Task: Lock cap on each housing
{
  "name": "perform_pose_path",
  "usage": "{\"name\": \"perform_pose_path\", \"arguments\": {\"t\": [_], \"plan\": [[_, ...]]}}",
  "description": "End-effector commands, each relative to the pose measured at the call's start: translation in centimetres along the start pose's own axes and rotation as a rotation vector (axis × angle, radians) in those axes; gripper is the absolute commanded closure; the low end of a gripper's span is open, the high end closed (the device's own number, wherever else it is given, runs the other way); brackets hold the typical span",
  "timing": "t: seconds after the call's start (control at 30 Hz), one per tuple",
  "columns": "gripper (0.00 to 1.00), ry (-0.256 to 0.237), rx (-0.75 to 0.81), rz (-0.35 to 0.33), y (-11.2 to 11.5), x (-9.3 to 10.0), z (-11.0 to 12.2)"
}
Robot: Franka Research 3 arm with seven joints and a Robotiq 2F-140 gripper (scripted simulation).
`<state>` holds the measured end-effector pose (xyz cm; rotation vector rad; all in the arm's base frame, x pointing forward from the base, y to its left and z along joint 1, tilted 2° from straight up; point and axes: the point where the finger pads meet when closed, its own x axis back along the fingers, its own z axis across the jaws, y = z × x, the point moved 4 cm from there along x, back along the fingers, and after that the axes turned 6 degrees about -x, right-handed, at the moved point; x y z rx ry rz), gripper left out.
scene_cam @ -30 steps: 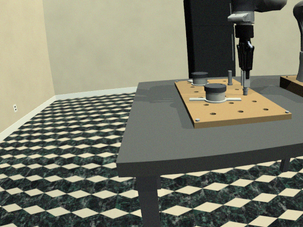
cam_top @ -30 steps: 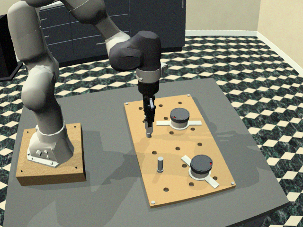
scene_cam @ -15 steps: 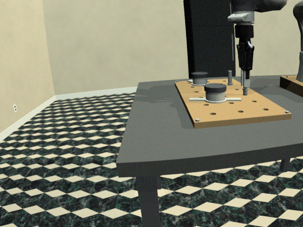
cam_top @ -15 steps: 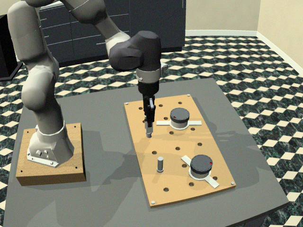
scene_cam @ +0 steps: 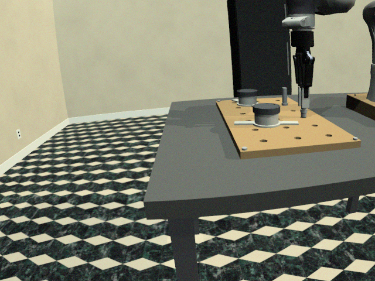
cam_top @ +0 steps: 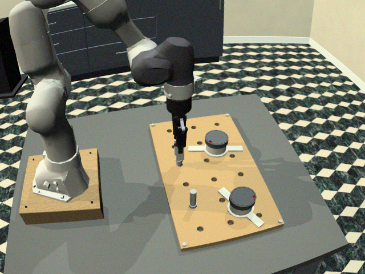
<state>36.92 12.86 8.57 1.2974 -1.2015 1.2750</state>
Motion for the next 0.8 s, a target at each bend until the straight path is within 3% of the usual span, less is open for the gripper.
{"name": "perform_pose_path", "arguments": {"t": [0.0,0.77], "plan": [[0.90,0.001,-0.001,0.008,-0.35,0.16,-0.05],[0.90,0.001,-0.001,0.008,-0.61,0.16,-0.13]]}}
